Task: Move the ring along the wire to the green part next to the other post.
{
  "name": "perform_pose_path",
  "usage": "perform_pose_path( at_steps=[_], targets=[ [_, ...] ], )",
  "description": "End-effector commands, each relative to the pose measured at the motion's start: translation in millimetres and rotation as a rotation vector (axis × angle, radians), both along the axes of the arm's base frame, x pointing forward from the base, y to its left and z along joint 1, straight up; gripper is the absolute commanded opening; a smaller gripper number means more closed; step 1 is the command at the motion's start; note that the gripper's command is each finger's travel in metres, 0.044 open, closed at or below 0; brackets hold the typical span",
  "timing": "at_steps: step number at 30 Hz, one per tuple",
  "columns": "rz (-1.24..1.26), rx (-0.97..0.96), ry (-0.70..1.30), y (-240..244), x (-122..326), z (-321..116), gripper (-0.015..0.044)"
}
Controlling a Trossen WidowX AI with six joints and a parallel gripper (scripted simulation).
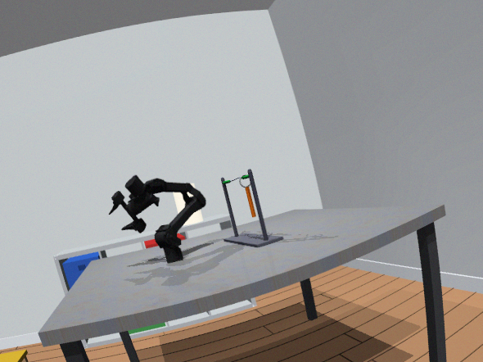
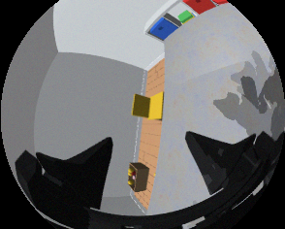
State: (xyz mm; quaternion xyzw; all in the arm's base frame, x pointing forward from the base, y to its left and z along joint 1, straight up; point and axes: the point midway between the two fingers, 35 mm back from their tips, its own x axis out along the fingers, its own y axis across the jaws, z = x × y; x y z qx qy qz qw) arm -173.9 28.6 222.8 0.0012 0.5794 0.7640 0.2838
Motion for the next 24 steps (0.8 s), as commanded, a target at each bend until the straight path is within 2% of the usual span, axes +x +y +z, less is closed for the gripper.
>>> perform_pose_path(
  at_steps=[1, 9, 16, 24],
  targets=[
    [0.013, 0.002, -0.005, -2.3, -1.2, -0.8, 0.0374],
    [0.599, 0.107, -0.156, -114.0, -23.8, -37.2, 0.0164],
    [1.188, 0.258, -0.181, -216.6, 7.7, -68.3, 0.0160],
    [1.860, 0.451, -0.035, -297.9, 96.1, -97.1, 0.0160]
  ],
)
